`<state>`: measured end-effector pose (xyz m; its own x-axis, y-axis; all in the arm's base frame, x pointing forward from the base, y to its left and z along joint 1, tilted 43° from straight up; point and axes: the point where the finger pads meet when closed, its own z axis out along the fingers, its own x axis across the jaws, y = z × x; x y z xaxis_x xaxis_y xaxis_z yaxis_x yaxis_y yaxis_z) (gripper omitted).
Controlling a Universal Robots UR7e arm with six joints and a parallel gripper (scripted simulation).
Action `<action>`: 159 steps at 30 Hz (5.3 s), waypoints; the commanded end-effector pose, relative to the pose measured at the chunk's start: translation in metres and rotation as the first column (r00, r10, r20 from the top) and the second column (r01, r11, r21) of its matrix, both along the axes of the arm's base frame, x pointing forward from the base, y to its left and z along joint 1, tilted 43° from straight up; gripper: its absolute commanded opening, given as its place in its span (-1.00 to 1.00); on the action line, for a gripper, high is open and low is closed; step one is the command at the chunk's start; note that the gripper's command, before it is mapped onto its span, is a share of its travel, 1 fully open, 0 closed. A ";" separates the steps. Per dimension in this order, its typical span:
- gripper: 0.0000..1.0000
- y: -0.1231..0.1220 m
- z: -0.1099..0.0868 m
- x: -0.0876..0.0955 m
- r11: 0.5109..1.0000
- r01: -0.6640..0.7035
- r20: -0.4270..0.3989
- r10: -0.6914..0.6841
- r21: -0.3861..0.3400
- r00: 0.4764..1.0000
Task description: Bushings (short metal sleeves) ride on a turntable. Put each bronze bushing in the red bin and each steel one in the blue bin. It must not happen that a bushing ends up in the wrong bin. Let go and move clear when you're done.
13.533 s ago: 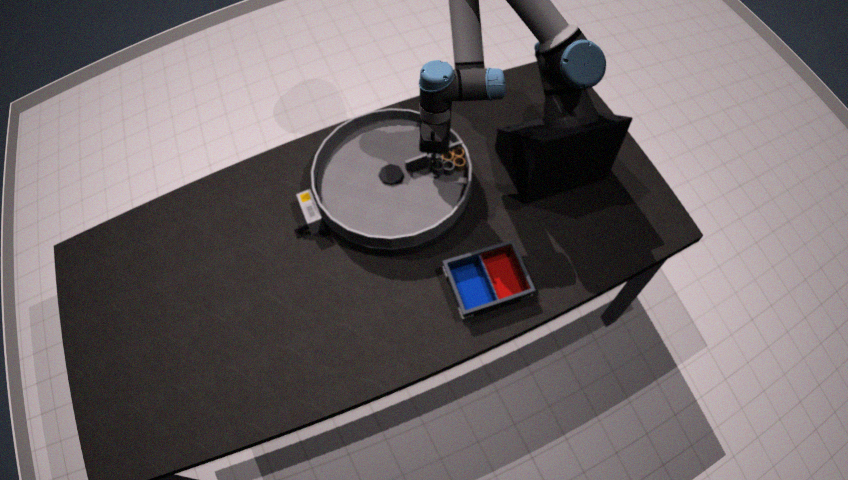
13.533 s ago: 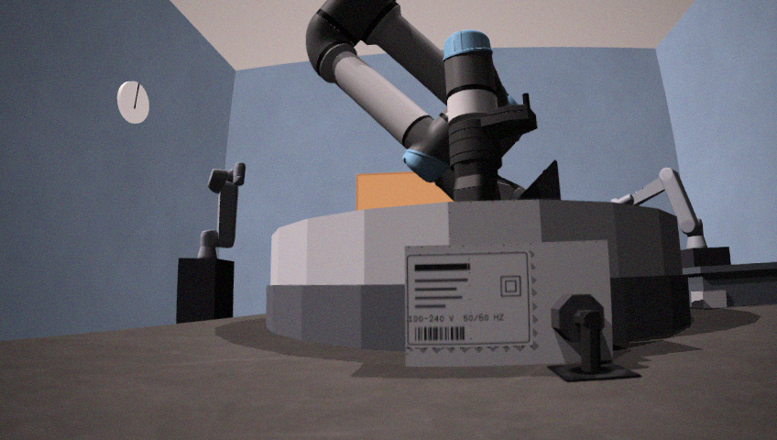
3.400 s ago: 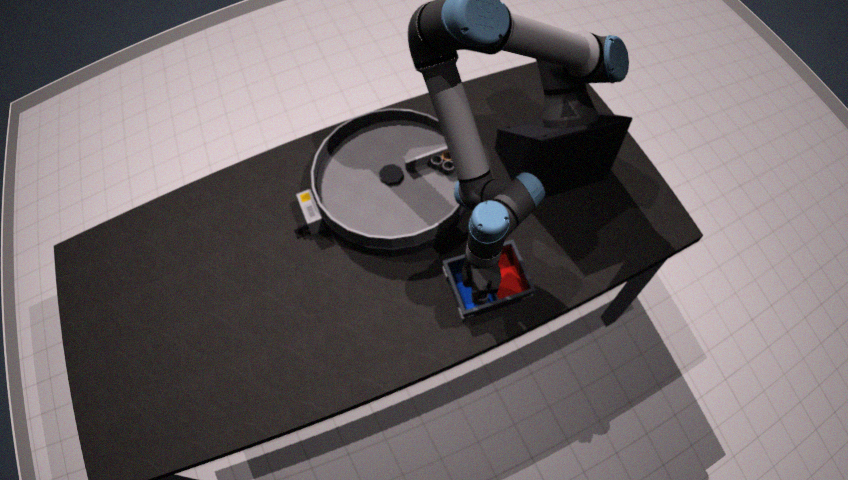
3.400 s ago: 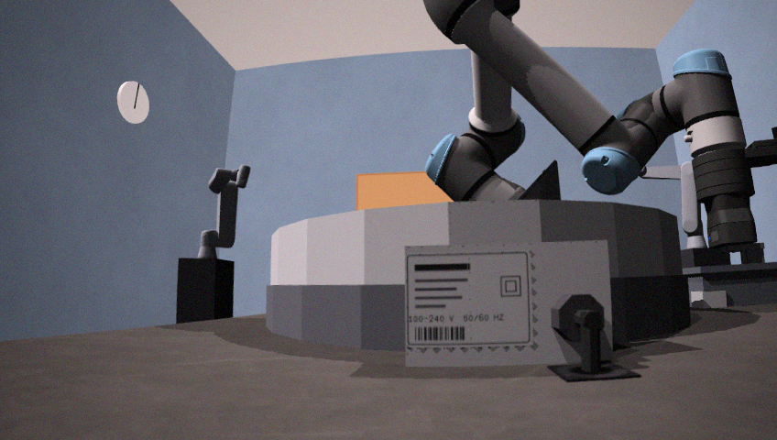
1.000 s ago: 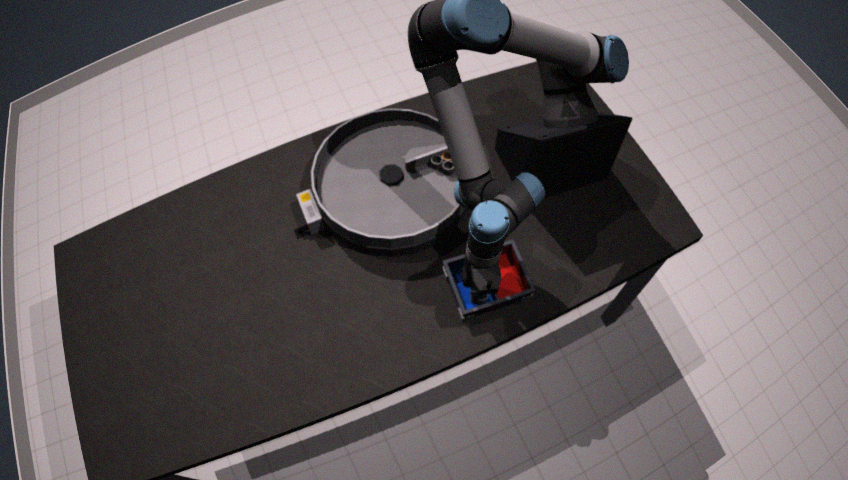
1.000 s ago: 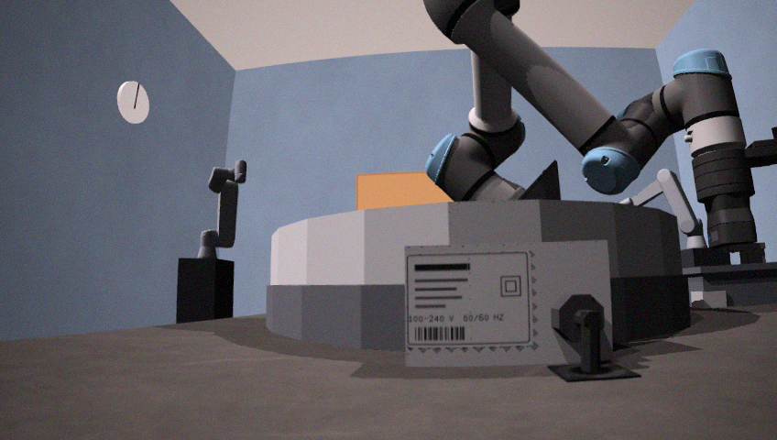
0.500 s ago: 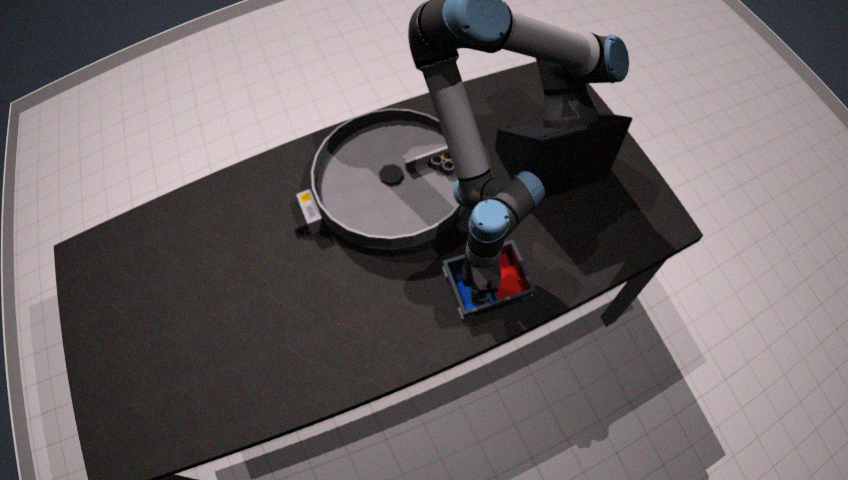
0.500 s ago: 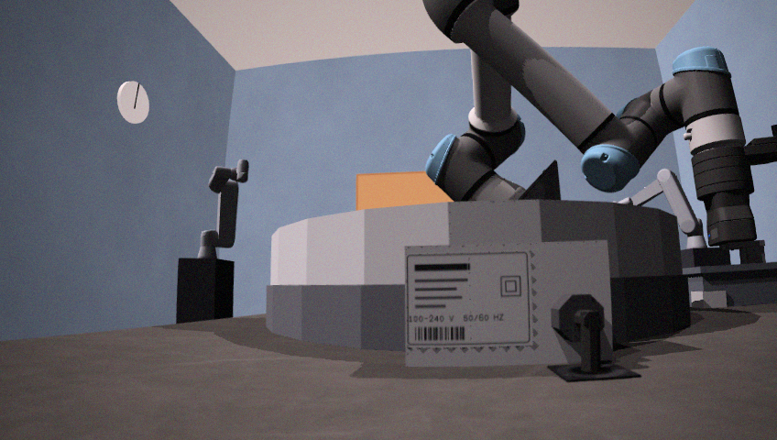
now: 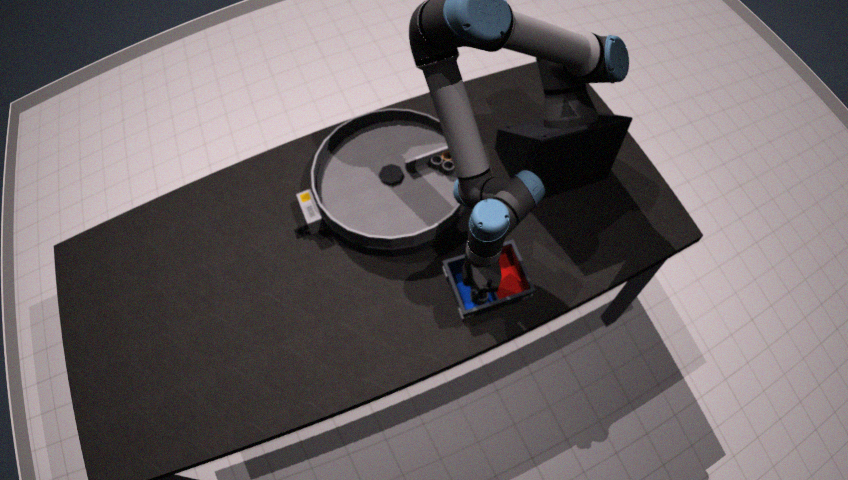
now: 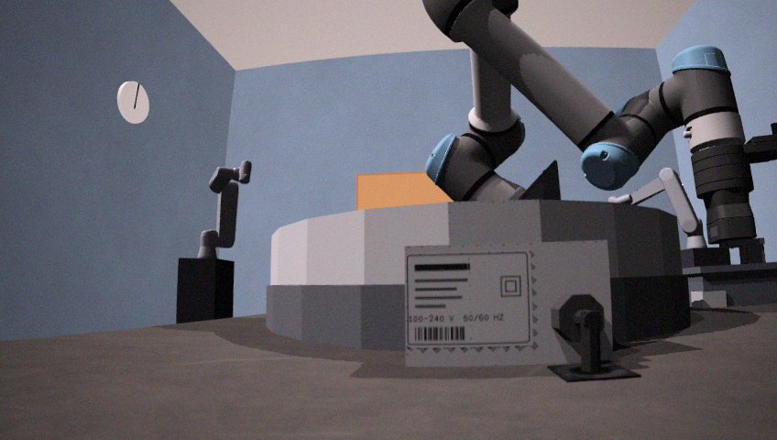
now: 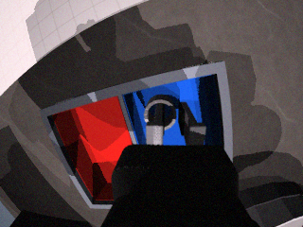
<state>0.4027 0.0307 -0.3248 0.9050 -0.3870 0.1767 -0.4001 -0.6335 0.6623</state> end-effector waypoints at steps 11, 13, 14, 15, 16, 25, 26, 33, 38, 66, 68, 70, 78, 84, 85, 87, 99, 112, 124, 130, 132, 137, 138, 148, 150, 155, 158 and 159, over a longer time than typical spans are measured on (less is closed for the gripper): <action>-0.16 0.003 0.004 0.001 1.000 -0.001 0.001 0.001 0.000 1.000; -0.16 0.003 0.004 0.001 1.000 -0.001 0.001 0.001 0.000 1.000; -0.16 0.003 0.004 0.001 1.000 -0.001 0.001 0.001 0.000 1.000; -0.16 0.004 0.004 0.001 1.000 -0.001 0.001 0.001 0.000 1.000; -0.16 0.004 0.004 0.001 1.000 -0.001 0.001 0.001 0.000 1.000; -0.16 0.006 0.007 0.002 1.000 -0.001 0.001 0.001 0.000 1.000; -0.16 0.006 0.007 0.002 1.000 -0.001 0.001 0.001 0.000 1.000; -0.16 0.008 0.008 0.002 1.000 -0.001 0.001 0.001 0.000 1.000; -0.16 0.008 0.009 0.002 1.000 -0.001 0.001 0.001 0.000 1.000; -0.16 0.013 0.014 0.003 1.000 -0.001 0.001 0.001 0.000 1.000; -0.16 0.014 0.015 0.003 1.000 -0.001 0.001 0.001 0.000 1.000; -0.16 0.014 0.015 0.003 1.000 -0.001 0.001 0.001 0.000 1.000; -0.16 0.016 0.017 0.004 1.000 -0.001 0.001 0.001 0.000 1.000; -0.16 0.030 0.032 0.007 1.000 -0.001 0.001 0.001 0.000 1.000; -0.16 0.037 0.040 0.008 1.000 -0.001 0.001 0.001 0.000 1.000; -0.16 0.050 0.055 0.011 1.000 -0.001 0.001 0.001 0.000 1.000; -0.16 0.086 0.094 0.019 1.000 -0.001 0.001 0.001 0.000 1.000; -0.16 0.086 0.093 0.019 1.000 -0.001 0.002 0.001 0.001 1.000; -0.16 0.086 0.093 0.019 1.000 -0.001 0.002 0.001 0.001 1.000; -0.16 0.086 0.093 0.019 1.000 -0.001 0.002 0.001 0.001 1.000; -0.16 0.086 0.093 0.019 1.000 -0.001 0.002 0.001 0.001 1.000; -0.16 0.086 0.093 0.019 1.000 -0.001 0.002 0.001 0.001 1.000; -0.16 0.086 0.093 0.019 1.000 -0.001 0.002 0.001 0.001 1.000; -0.16 0.086 0.093 0.019 1.000 -0.001 0.002 0.001 0.001 1.000; -0.16 0.086 0.093 0.019 1.000 -0.001 0.002 0.001 0.001 1.000; -0.16 0.086 0.093 0.019 1.000 -0.001 0.002 0.001 0.001 1.000; -0.16 0.086 0.093 0.019 1.000 -0.001 0.002 0.001 0.001 1.000; -0.16 0.086 0.093 0.019 1.000 -0.001 0.002 0.001 0.001 1.000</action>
